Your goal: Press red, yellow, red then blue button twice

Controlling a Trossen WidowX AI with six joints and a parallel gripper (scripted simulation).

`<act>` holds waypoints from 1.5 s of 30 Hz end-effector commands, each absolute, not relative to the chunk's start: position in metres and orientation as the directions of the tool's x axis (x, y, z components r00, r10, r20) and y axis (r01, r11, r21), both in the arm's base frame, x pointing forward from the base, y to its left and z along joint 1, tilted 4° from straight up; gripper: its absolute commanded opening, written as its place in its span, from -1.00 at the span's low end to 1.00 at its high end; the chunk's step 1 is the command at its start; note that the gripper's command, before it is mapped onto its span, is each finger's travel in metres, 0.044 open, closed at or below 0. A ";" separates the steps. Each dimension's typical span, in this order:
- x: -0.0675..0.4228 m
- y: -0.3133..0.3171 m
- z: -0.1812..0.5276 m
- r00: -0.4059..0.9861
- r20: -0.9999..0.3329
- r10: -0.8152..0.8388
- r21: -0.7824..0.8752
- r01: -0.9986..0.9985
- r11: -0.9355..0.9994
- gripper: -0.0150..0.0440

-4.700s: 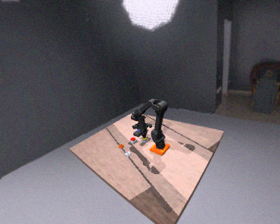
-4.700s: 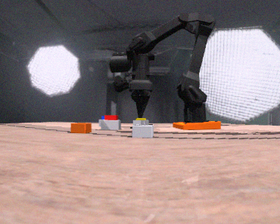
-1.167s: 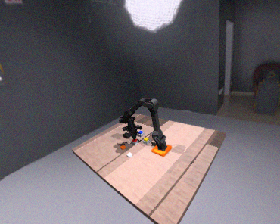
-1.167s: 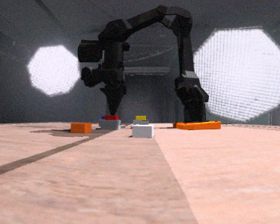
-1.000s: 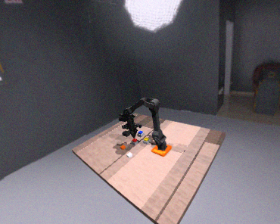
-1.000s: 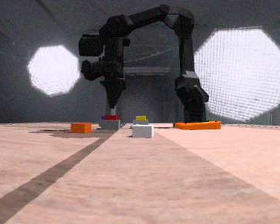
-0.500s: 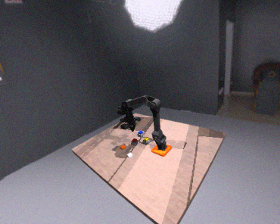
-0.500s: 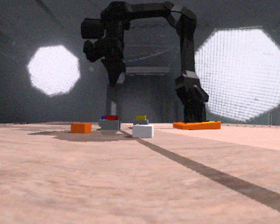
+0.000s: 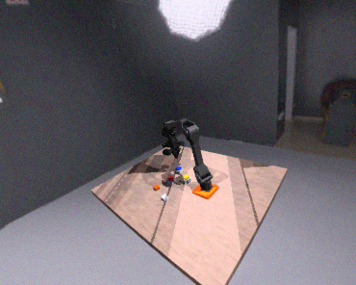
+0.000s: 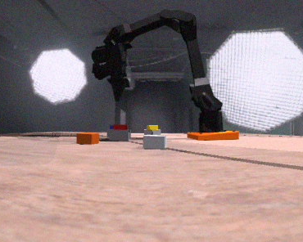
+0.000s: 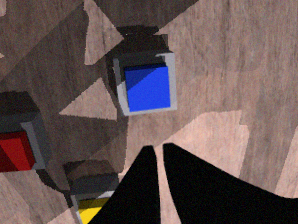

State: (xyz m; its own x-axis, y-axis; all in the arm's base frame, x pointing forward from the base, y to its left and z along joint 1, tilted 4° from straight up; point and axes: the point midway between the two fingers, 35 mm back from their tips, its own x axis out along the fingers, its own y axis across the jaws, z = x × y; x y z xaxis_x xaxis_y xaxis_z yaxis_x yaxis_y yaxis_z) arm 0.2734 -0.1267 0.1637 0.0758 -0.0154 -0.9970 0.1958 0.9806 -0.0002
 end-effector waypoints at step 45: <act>0.284 -0.134 0.072 0.090 -0.996 -0.015 0.002 0.187 0.982 -0.42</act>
State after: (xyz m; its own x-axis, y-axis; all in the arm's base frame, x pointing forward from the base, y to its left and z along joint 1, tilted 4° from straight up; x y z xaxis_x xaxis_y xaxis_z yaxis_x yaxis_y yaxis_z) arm 0.2847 -0.1356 0.0742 0.0928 -0.0216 -0.9954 0.1881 0.9821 -0.0038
